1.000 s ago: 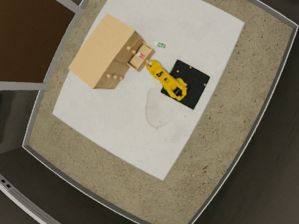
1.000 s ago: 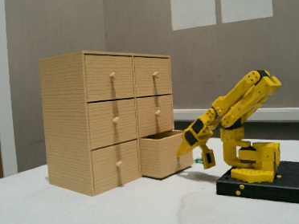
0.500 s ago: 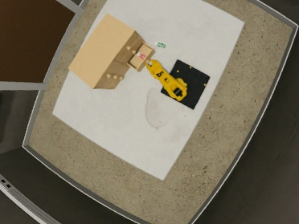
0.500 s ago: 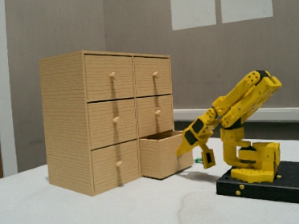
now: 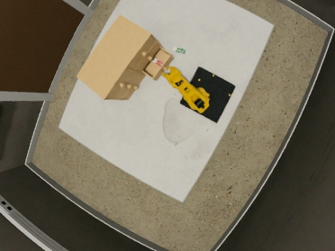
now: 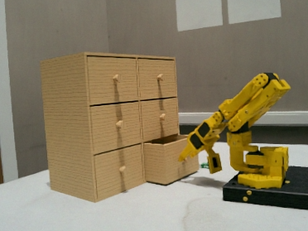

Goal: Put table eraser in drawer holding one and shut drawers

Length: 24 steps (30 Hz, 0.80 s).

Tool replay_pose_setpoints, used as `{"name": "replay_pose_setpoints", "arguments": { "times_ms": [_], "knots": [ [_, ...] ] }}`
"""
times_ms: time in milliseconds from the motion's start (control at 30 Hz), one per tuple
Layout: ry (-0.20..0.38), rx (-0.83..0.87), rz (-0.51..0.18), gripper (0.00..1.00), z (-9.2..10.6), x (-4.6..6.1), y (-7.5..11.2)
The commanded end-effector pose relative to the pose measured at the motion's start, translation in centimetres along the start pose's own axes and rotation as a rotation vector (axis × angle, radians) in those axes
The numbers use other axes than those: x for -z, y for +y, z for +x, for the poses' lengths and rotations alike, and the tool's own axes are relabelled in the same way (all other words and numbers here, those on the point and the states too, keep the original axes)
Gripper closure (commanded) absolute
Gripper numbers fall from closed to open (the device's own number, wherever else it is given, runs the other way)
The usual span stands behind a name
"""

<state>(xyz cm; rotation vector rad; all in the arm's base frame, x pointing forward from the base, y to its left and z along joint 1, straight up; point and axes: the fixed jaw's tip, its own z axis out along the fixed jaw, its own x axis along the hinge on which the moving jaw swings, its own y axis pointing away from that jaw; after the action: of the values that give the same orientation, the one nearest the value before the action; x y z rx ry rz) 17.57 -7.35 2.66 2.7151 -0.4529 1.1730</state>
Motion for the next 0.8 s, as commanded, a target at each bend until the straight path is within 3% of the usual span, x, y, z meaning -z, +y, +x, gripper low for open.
{"name": "replay_pose_setpoints", "arguments": {
  "times_ms": [0, 500, 767],
  "knots": [
    [-0.014, -0.017, -0.006, 0.79, -0.4, 0.1, 0.2],
    [-0.034, -0.045, -0.006, 0.79, 0.2, 2.6, 0.2],
    [-0.013, -0.057, -0.006, 0.79, 0.7, 2.5, 0.2]
  ]
}}
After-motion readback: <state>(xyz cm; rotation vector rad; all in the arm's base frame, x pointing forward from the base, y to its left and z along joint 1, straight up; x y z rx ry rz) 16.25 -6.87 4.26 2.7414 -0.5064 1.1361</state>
